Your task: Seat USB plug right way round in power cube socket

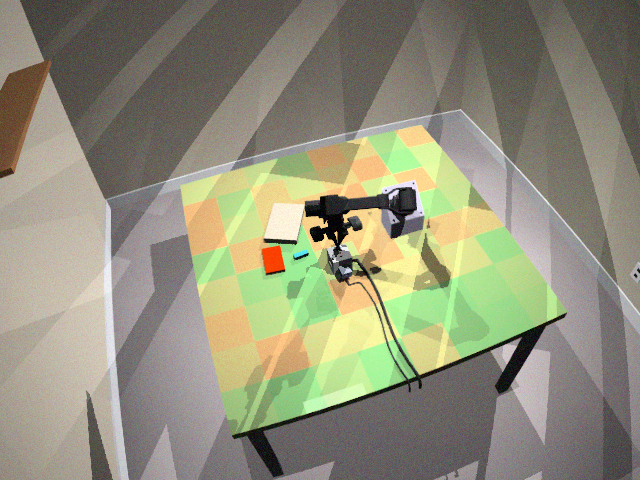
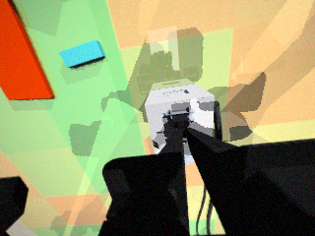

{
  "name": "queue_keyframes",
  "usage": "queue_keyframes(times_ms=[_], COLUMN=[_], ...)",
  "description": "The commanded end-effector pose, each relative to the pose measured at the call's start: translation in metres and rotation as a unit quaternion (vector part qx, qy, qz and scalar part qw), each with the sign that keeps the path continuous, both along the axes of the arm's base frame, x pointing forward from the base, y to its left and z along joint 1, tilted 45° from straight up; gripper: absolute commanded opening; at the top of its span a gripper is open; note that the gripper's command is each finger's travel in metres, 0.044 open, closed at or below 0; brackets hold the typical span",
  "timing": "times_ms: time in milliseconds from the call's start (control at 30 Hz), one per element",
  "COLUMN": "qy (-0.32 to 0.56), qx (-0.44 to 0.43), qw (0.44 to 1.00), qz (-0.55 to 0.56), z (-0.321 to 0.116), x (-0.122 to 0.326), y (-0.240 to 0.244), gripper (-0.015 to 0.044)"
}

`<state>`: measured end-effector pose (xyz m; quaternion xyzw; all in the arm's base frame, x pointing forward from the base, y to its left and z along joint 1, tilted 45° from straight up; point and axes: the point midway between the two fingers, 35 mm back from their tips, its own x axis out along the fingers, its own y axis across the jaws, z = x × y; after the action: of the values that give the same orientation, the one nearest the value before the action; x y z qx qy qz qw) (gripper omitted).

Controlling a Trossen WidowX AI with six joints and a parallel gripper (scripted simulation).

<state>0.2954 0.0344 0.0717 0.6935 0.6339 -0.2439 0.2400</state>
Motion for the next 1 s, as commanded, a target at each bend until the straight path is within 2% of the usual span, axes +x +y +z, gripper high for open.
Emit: queue_keyframes(times_ms=[0, 33, 967], qy=[0.0, 0.0, 0.0], qx=[0.0, 0.0, 0.0], qw=[1.0, 1.0, 1.0], qz=[0.0, 0.0, 0.0], z=[0.0, 0.0, 0.0071], x=[0.0, 0.0, -0.0007], y=[0.0001, 0.0001, -0.007], gripper=[0.0079, 0.0095, 0.0095])
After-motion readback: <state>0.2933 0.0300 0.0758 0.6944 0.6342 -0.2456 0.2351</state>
